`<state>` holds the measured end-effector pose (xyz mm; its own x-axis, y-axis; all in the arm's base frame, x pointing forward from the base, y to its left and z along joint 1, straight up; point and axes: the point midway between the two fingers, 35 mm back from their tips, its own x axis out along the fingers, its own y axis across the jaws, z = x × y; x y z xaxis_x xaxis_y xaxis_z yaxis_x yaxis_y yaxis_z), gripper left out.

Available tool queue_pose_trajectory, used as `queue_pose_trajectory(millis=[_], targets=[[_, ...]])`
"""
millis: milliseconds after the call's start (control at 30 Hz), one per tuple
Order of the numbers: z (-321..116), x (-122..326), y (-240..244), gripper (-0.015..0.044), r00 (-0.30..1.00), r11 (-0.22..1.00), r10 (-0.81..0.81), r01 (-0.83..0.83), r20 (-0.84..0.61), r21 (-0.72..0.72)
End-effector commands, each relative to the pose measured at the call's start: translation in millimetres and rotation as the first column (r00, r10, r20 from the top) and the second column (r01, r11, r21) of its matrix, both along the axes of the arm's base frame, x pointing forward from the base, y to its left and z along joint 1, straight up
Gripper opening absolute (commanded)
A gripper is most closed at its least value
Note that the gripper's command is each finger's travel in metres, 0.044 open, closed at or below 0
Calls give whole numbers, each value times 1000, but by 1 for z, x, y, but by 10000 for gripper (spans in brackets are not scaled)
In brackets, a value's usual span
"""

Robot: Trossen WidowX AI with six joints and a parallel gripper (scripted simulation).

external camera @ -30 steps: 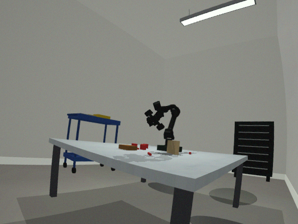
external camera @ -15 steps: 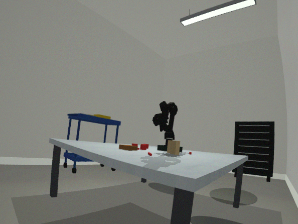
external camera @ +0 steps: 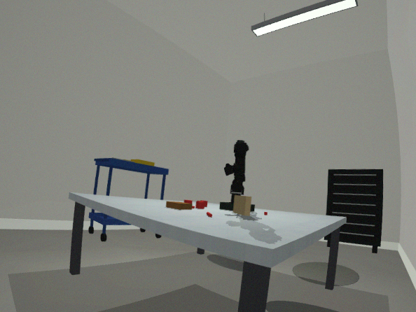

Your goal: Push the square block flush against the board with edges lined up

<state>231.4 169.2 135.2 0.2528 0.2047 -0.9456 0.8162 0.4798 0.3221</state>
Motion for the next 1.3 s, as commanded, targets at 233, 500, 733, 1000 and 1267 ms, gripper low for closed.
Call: queue_pose_trajectory(millis=[233, 500, 733, 1000, 1267], targets=[[-8, -44, 26, 0, 946, 940, 290, -310, -146, -142], [-9, -68, 35, 0, 878, 864, 420, -464, -228, -194], [-41, -66, 36, 0, 878, 865, 420, -464, -228, -194], [-59, -66, 35, 0, 878, 865, 420, -464, -228, -194], [-59, -59, 32, 0, 879, 864, 420, -464, -227, -194]])
